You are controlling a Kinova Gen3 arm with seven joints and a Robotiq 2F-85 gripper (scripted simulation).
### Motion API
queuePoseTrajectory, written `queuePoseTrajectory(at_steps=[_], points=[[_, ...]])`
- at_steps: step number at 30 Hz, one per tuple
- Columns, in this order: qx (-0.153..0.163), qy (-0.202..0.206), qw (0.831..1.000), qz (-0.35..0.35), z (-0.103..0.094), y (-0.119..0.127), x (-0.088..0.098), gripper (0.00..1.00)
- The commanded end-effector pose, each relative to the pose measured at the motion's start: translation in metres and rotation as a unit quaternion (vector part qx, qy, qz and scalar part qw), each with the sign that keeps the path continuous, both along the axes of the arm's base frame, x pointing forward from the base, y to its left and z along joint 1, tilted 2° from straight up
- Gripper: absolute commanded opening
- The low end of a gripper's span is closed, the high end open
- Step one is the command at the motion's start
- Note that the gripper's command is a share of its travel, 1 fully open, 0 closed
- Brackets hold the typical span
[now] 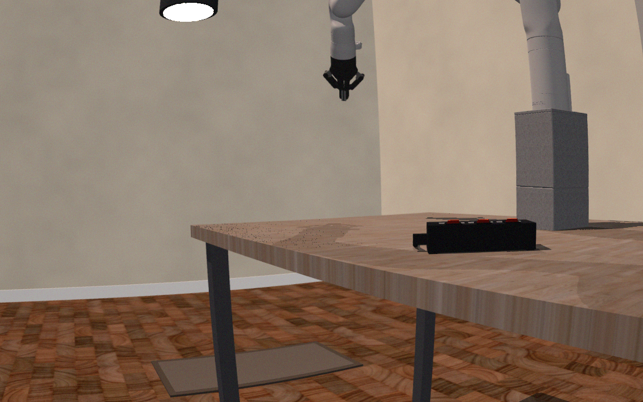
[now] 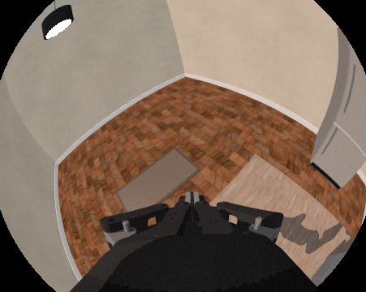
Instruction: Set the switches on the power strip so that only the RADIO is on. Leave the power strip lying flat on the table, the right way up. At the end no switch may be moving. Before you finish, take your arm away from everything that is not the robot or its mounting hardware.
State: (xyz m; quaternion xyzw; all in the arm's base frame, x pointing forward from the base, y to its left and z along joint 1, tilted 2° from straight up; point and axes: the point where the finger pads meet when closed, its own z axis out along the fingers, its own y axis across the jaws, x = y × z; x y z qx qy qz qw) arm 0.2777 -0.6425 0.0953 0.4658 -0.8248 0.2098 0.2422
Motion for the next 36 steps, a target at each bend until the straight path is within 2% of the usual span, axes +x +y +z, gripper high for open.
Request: queuePoseTrajectory(at_steps=[1, 12, 17, 22, 27, 29, 33, 34, 36], points=[[-0.001, -0.001, 1.0, 0.0, 0.002, -0.001, 0.0, 0.0], [0.0, -0.007, 1.0, 0.0, -0.001, 0.003, 0.006, 0.0], [0.004, -0.016, 1.0, 0.0, -0.008, 0.012, 0.019, 0.0], [0.01, -0.037, 0.999, 0.005, -0.019, 0.034, 0.048, 0.0], [0.022, -0.069, 0.997, 0.012, -0.036, 0.071, 0.094, 0.0], [0.022, -0.069, 0.997, 0.012, -0.036, 0.071, 0.094, 0.0], [0.039, -0.102, 0.994, 0.017, -0.053, 0.115, 0.138, 0.0], [0.039, -0.102, 0.994, 0.017, -0.053, 0.115, 0.138, 0.0], [0.05, -0.119, 0.991, 0.019, -0.063, 0.142, 0.161, 0.0]])
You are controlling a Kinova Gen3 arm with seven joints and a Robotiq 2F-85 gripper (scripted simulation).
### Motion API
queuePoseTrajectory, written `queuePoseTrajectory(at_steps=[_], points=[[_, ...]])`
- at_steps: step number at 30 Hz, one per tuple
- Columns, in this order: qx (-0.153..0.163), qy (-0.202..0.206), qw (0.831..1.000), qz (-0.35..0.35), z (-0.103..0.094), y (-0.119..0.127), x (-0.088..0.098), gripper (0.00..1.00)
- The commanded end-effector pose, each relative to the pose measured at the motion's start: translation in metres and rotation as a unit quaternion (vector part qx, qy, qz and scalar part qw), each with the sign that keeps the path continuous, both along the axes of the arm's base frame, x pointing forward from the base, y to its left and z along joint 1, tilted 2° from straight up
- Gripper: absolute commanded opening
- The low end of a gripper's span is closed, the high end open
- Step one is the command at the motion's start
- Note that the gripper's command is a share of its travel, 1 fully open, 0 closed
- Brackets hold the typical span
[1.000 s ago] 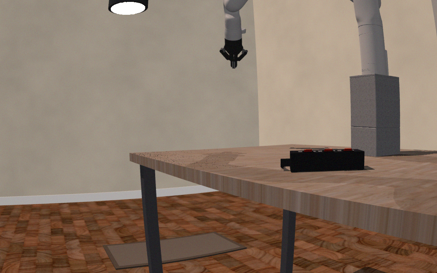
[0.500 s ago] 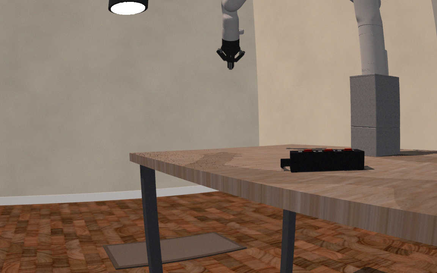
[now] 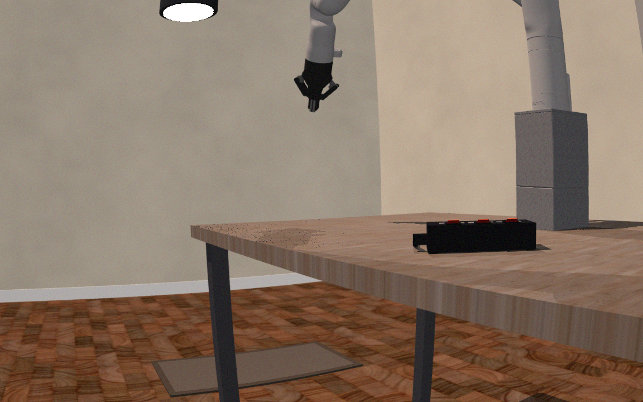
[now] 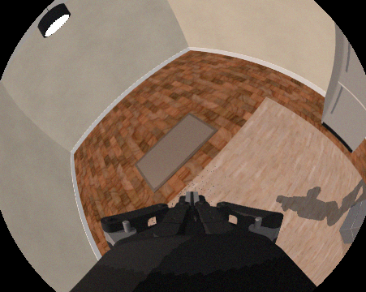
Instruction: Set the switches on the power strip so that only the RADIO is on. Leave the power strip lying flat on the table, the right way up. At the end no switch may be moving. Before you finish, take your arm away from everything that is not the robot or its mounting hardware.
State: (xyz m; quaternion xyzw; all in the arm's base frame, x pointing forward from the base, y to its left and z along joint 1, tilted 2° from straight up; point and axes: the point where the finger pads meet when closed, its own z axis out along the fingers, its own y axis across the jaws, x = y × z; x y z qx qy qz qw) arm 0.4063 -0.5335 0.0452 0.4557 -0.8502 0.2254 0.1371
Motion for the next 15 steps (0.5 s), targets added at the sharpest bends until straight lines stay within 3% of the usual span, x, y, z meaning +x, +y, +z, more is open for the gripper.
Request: queuePoseTrajectory(at_steps=[1, 3, 6, 8, 10, 12, 15], points=[[0.009, -0.018, 1.0, 0.014, -0.013, 0.033, 0.033, 0.0], [0.022, -0.036, 0.999, 0.015, -0.023, 0.064, 0.056, 0.0], [0.029, -0.042, 0.998, 0.023, -0.027, 0.081, 0.068, 0.0], [0.045, -0.064, 0.997, 0.017, -0.039, 0.117, 0.089, 0.0], [0.045, -0.064, 0.997, 0.017, -0.039, 0.117, 0.089, 0.0], [0.062, -0.081, 0.995, 0.016, -0.049, 0.156, 0.11, 0.0], [0.071, -0.087, 0.993, 0.023, -0.053, 0.176, 0.12, 0.0]])
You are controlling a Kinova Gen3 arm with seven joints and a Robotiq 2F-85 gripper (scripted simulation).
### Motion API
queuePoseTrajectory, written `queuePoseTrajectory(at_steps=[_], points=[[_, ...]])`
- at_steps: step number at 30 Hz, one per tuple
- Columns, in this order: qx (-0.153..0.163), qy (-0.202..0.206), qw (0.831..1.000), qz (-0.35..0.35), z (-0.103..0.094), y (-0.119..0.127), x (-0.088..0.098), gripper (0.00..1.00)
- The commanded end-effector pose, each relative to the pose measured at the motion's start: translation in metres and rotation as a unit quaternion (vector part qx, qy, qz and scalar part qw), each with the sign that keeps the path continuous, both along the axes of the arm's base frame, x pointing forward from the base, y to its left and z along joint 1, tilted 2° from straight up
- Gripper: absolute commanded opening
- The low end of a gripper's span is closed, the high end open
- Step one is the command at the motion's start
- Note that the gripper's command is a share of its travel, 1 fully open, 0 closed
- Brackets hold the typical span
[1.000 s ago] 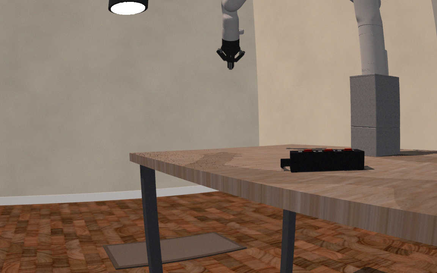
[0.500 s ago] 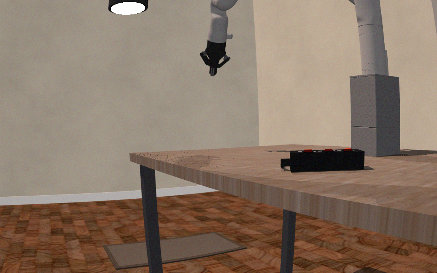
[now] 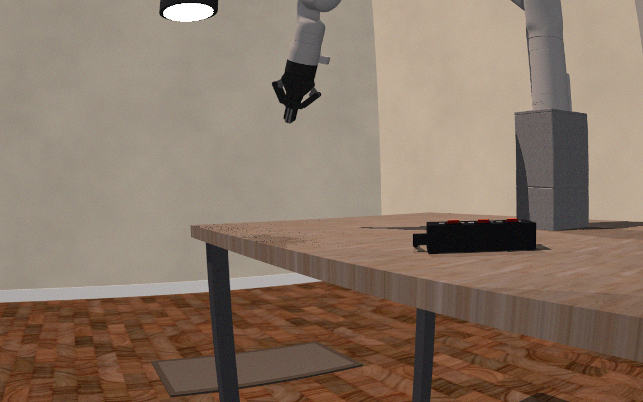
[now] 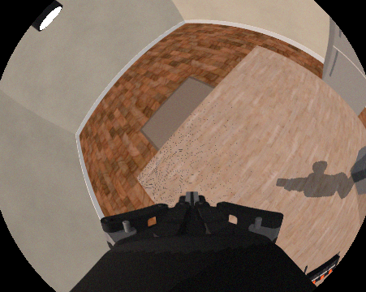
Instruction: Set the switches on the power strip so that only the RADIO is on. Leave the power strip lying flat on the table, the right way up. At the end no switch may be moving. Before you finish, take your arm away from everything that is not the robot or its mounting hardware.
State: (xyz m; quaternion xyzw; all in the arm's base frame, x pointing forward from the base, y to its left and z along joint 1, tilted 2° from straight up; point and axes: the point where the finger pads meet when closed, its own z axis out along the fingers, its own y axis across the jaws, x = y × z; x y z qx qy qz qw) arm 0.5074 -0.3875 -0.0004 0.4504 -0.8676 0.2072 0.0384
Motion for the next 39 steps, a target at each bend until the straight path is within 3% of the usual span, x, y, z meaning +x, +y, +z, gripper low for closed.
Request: queuePoseTrajectory(at_steps=[1, 13, 14, 23, 24, 33, 34, 39], points=[[0.016, -0.017, 1.0, 0.015, -0.013, 0.051, 0.027, 0.0], [0.015, -0.018, 1.0, 0.015, -0.011, 0.051, 0.028, 0.0], [0.026, -0.026, 0.999, 0.014, -0.016, 0.072, 0.036, 0.0], [0.026, -0.026, 0.999, 0.014, -0.016, 0.072, 0.036, 0.0], [0.037, -0.033, 0.999, 0.013, -0.022, 0.094, 0.043, 0.0], [0.037, -0.033, 0.999, 0.013, -0.022, 0.094, 0.043, 0.0], [0.048, -0.04, 0.998, 0.012, -0.027, 0.117, 0.049, 0.0], [0.048, -0.04, 0.998, 0.012, -0.027, 0.117, 0.049, 0.0]])
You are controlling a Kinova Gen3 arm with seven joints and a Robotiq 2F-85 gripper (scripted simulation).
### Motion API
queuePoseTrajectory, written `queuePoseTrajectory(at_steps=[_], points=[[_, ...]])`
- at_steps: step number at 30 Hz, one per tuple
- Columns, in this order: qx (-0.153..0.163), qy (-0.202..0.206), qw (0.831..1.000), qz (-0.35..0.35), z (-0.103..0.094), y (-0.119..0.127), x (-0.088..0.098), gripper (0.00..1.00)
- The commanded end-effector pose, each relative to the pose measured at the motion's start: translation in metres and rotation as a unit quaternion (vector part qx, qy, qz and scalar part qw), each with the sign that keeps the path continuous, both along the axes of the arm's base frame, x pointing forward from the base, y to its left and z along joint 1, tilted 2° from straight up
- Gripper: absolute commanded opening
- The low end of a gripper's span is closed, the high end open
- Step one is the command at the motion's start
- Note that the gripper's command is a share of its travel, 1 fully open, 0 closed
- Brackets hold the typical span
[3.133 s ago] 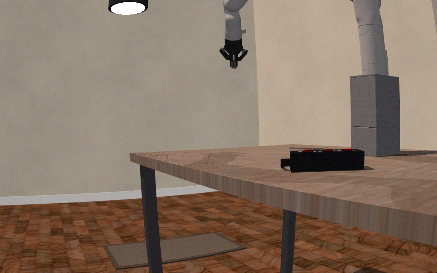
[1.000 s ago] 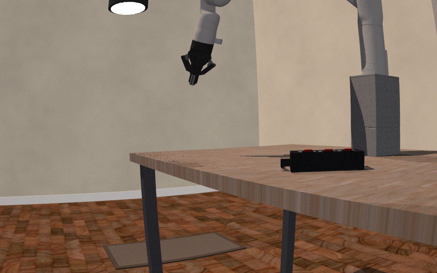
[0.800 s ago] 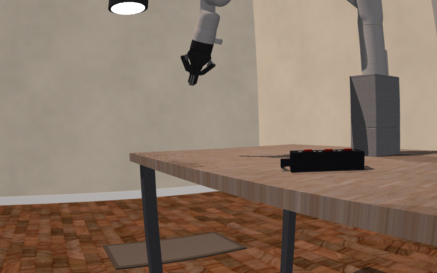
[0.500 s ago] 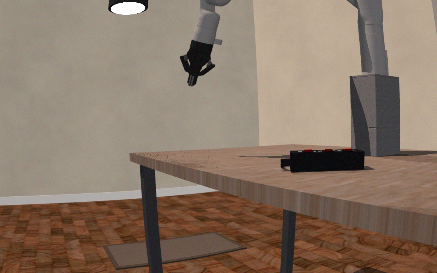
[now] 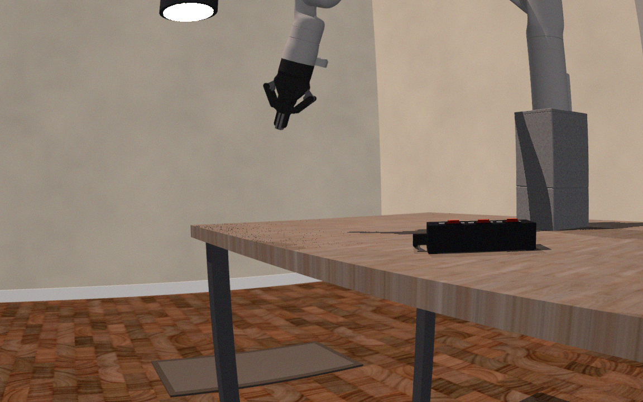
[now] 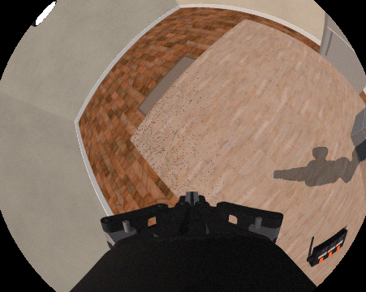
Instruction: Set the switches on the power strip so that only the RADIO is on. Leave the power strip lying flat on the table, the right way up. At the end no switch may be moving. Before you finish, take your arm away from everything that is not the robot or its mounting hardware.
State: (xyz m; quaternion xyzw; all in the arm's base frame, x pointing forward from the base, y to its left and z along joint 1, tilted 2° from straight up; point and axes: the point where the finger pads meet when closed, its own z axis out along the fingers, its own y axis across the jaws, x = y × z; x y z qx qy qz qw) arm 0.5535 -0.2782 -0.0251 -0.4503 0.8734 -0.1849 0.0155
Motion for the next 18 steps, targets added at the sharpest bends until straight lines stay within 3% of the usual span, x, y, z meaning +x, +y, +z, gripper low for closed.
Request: queuePoseTrajectory(at_steps=[1, 4, 5, 14, 15, 18], points=[[0.003, -0.003, 1.0, 0.004, -0.002, 0.008, 0.003, 0.0], [0.003, -0.003, 1.0, 0.004, -0.002, 0.008, 0.003, 0.0], [0.014, -0.009, 1.0, 0.003, -0.007, 0.03, 0.009, 0.0], [0.014, -0.009, 1.0, 0.003, -0.007, 0.03, 0.009, 0.0], [0.026, -0.015, 1.0, 0.001, -0.012, 0.053, 0.013, 0.0], [0.026, -0.015, 1.0, 0.001, -0.012, 0.053, 0.013, 0.0]])
